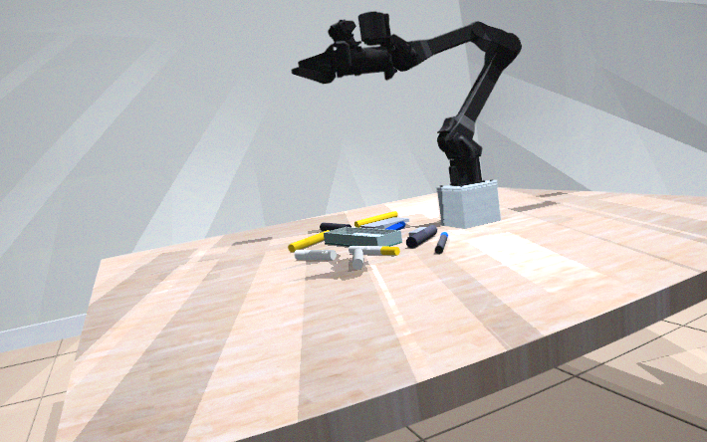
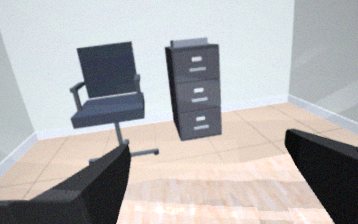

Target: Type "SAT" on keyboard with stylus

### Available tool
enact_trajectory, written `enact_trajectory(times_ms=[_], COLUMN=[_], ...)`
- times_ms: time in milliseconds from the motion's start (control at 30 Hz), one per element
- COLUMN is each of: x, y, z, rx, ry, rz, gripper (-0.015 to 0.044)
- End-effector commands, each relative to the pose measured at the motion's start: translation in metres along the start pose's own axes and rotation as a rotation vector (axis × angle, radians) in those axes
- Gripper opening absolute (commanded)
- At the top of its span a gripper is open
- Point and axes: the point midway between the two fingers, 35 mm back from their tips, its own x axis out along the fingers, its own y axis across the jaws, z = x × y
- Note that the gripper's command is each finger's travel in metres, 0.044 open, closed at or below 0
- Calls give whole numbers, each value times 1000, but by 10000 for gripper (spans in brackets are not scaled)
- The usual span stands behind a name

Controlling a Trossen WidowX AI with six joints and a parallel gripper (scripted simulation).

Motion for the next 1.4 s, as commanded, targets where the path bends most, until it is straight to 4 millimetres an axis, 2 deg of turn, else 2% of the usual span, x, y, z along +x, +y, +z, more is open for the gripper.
enact_trajectory(times_ms=[0, 67, 200, 367, 533, 733, 833, 1233, 1300, 1367], x=[1, 9, 23, 19, -9, -67, -82, -82, -78, -68], y=[0, 4, 17, 34, 47, 56, 56, 56, 49, 27], z=[-3, -24, -89, -172, -247, -314, -325, -325, -325, -325], rx=[-1, -8, -38, -93, -165, -271, -298, -298, -298, -300], ry=[11, 96, 357, 697, 1041, 1459, 1553, 1553, 1553, 1552], rz=[1, 13, 52, 113, 182, 274, 295, 295, 294, 292], gripper=[414, 361, 256, 125, 0, 0, 0, 0, 0, 0])
